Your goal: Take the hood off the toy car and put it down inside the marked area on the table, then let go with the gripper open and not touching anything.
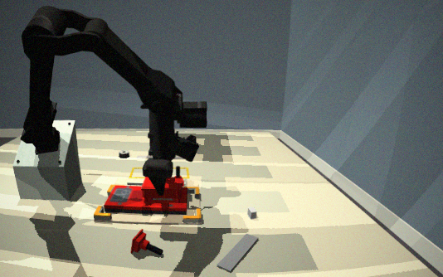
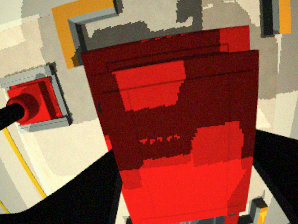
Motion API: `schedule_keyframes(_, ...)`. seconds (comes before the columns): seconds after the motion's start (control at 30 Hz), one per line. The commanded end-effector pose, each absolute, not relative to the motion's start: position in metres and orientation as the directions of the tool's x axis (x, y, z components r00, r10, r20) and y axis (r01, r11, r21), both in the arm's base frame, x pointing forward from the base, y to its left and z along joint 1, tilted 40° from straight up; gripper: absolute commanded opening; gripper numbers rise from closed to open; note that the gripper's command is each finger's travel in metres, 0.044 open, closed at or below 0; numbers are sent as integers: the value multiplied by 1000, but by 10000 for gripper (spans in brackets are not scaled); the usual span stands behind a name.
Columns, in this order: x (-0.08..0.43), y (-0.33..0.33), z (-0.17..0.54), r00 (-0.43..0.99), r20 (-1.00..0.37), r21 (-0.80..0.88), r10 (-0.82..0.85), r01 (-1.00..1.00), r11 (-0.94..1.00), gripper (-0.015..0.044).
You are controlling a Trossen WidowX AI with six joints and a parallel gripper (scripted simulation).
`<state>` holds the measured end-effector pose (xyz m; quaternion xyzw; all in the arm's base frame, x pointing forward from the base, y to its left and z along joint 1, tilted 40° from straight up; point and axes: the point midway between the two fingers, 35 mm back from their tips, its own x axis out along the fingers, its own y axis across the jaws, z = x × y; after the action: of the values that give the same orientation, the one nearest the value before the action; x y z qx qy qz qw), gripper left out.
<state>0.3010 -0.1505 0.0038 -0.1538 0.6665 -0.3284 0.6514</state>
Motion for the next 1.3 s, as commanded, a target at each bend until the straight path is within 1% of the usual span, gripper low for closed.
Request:
schedule_keyframes(0.0,302,-147,8,-99,-768,-637,-633,227,737,0)
schedule_keyframes(0.57,304,-139,17,-99,-768,-637,-633,227,737,0)
schedule_keyframes(0.9,308,-112,49,-99,-769,-636,-632,227,738,0)
schedule_keyframes(1.07,308,-114,39,-102,-768,-637,-632,213,741,0)
schedule_keyframes(1.27,314,-87,21,-94,-779,-625,-620,190,757,0)
